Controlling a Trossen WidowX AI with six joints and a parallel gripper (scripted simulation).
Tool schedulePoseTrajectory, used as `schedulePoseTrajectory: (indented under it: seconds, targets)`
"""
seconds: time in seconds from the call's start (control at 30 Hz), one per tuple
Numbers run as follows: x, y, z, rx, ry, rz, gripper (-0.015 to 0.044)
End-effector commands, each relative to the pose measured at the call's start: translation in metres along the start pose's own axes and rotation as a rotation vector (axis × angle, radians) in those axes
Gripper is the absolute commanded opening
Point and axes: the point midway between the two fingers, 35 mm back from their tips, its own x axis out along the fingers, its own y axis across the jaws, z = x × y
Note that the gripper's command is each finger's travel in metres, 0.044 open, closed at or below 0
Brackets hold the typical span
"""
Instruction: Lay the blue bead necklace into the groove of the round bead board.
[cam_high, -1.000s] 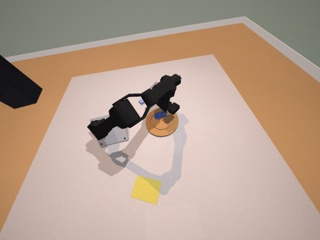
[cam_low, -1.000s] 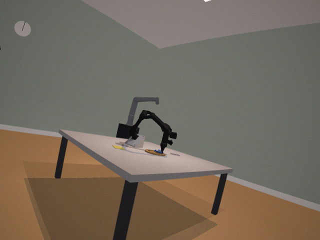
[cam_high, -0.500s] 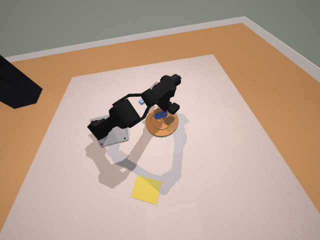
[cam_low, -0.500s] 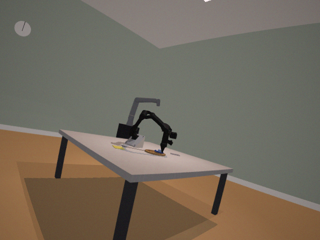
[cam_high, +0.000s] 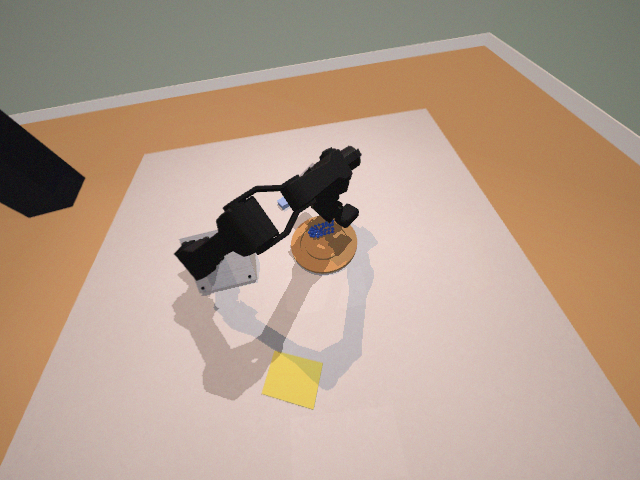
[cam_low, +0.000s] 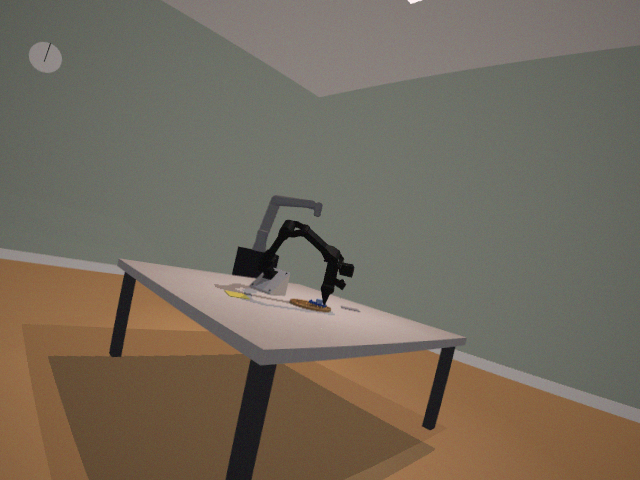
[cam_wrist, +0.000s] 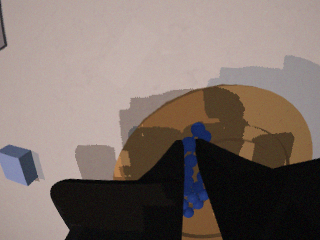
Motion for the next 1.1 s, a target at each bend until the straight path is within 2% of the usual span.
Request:
schedulePoseTrajectory:
  seconds: [0.0, 1.07]
  targets:
    - [-0.004, -0.001, 0.000, 0.005, -0.001, 0.001, 0.0000]
    - [0.008, -0.006, -0.003, 0.005, 0.000, 0.001, 0.0000]
